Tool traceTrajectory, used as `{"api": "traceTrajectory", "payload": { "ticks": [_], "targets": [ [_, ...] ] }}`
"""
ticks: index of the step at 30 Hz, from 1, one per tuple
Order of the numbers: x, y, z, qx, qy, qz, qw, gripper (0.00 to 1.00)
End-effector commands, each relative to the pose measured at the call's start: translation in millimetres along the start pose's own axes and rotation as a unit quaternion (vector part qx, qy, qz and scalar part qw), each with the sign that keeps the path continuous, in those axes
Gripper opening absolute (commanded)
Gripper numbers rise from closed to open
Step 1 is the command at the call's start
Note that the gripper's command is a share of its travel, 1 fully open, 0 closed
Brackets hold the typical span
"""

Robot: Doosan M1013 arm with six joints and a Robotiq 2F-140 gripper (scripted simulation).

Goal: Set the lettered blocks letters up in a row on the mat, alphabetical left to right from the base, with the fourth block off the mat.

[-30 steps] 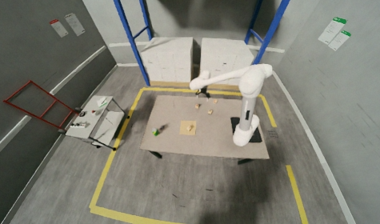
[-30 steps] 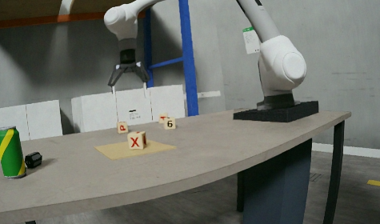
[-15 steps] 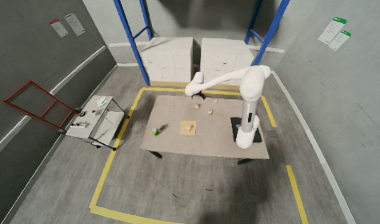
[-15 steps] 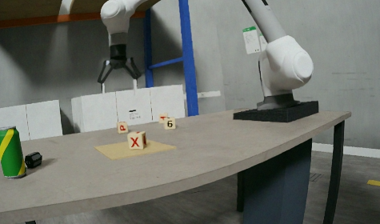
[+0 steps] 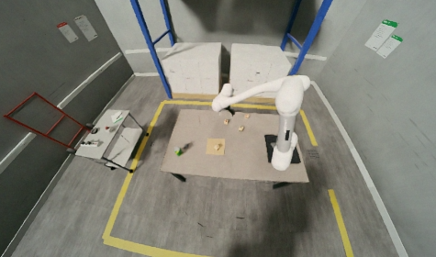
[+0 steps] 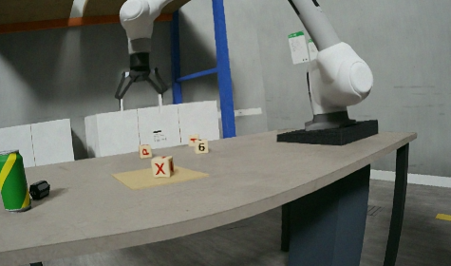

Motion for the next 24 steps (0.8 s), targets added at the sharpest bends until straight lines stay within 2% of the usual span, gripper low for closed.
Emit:
{"api": "traceTrajectory", "payload": {
  "ticks": [1,7,13,15,17,24],
  "targets": [
    [0.1,15.5,4.9,0.045,0.000,0.000,0.999,1.00],
    [2.7,55.0,14.5,0.157,0.000,0.000,0.988,1.00],
    [4.9,91.2,21.3,0.257,0.000,0.001,0.966,1.00],
    [4.9,91.2,21.3,0.257,0.000,0.001,0.966,1.00],
    [6.1,112.2,24.3,0.314,0.000,0.001,0.949,1.00],
    [8.4,153.4,28.4,0.421,0.000,0.001,0.907,1.00]
  ]
}}
Point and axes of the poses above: the point where the finger pads meet when closed, its own x axis out along the fingers, its own z axis across the jaws, y = z × x, the point moved 1 cm from there along -x, back along the fingers, and after that the axes turned 5 degrees about -x, right-handed, at the moved point
